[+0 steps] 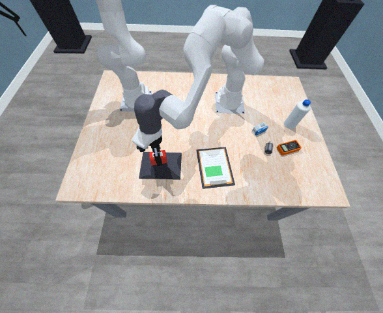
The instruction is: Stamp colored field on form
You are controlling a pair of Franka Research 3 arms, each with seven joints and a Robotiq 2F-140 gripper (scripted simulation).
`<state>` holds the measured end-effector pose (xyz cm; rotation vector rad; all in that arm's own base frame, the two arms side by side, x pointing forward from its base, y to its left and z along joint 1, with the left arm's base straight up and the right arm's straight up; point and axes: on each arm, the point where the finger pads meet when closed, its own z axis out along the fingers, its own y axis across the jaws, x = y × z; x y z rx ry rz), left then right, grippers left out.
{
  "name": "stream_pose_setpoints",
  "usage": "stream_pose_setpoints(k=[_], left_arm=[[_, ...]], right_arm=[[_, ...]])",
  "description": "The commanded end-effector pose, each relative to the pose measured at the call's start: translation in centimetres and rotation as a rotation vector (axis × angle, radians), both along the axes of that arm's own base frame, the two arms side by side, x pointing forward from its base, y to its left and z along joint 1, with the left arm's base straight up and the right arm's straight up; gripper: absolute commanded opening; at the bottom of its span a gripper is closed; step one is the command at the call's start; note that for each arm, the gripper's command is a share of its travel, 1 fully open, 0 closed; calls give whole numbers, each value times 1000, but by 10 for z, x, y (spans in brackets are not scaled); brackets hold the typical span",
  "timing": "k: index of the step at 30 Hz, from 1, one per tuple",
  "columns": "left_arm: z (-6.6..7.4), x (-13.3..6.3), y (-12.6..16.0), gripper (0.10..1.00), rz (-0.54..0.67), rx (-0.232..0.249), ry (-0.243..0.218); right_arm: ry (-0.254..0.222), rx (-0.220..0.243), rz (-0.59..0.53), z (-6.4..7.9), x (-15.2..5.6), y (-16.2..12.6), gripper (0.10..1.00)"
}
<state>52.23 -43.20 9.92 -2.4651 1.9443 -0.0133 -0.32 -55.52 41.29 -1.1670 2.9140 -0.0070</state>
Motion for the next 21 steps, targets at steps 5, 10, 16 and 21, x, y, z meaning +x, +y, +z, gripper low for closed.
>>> stream_pose_setpoints(k=[5,10,16,21], left_arm=[[9,-3,1,272,5,4,8],[9,-3,1,272,5,4,8],[9,-1,7,272,2,4,8],[10,7,30,272,-7,5,8]], right_arm=[[0,0,0,0,0,0,1000],[0,0,0,0,0,0,1000],[0,0,0,0,0,0,1000],[0,0,0,0,0,0,1000]])
